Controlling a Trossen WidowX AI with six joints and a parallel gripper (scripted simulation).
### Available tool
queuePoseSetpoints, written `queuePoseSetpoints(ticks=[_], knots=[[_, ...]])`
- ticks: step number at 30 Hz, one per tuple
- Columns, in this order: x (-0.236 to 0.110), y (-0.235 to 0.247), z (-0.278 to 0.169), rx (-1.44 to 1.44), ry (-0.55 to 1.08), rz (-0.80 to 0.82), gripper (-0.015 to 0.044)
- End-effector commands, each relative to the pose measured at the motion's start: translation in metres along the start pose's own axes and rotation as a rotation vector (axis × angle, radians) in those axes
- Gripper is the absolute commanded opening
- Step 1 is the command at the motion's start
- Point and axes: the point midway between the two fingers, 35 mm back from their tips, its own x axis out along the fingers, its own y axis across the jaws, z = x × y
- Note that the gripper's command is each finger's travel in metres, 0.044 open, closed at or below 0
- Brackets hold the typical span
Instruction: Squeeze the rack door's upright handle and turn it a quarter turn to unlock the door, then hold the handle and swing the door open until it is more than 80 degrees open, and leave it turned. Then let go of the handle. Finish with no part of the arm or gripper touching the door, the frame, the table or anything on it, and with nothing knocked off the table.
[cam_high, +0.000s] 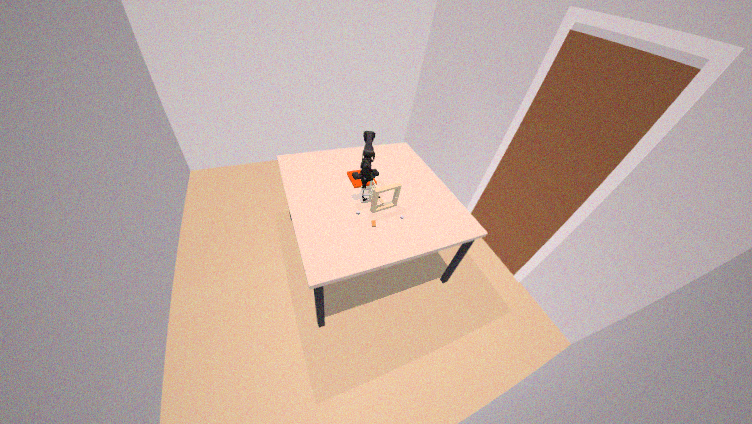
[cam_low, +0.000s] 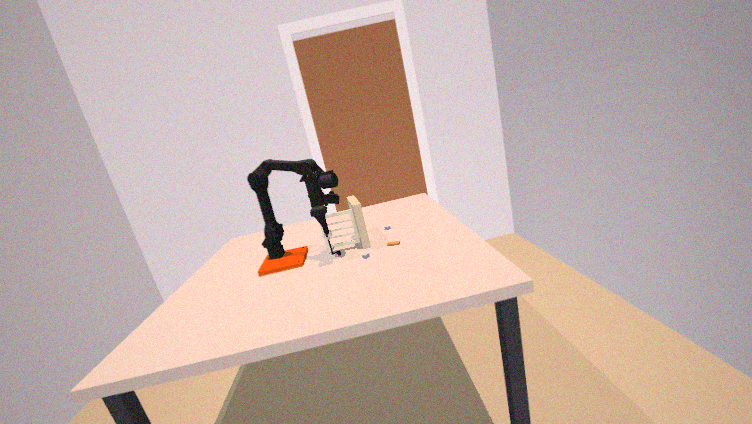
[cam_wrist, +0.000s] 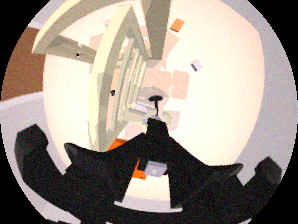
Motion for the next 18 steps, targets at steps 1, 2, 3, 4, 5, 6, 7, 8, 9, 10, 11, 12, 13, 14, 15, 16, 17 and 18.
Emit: queuePoseSetpoints(ticks=[1, 2, 3, 4, 5, 6, 7, 8, 9, 10, 11, 12, 13, 14, 15, 16, 17, 18], knots=[[0.000, -0.005, 0.002, -0.077, 0.000, 0.007, 0.0022], [0.000, -0.007, 0.003, -0.092, 0.000, 0.006, 0.0022], [0.000, -0.009, 0.003, -0.107, -0.001, 0.006, 0.0022], [0.000, -0.011, 0.004, -0.122, -0.001, 0.006, 0.0022], [0.000, -0.013, 0.005, -0.137, -0.001, 0.006, 0.0022], [0.000, -0.015, 0.005, -0.152, -0.001, 0.006, 0.0022], [0.000, -0.017, 0.006, -0.168, -0.001, 0.006, 0.0022], [0.000, -0.019, 0.007, -0.183, -0.001, 0.006, 0.0022], [0.000, -0.020, 0.007, -0.198, -0.001, 0.005, 0.0022], [0.000, -0.022, 0.008, -0.214, -0.001, 0.005, 0.0022], [0.000, -0.024, 0.009, -0.229, -0.001, 0.005, 0.0022], [0.000, -0.026, 0.009, -0.241, -0.001, 0.005, 0.0022], [0.000, -0.027, 0.009, -0.248, -0.001, 0.005, 0.0022], [0.000, -0.027, 0.010, -0.250, -0.001, 0.005, 0.0022], [0.000, -0.027, 0.010, -0.250, -0.001, 0.005, 0.0022], [0.000, -0.027, 0.010, -0.250, -0.001, 0.005, 0.0022], [0.000, -0.027, 0.010, -0.250, -0.001, 0.005, 0.0022], [0.000, -0.027, 0.010, -0.250, -0.001, 0.005, 0.0022]])
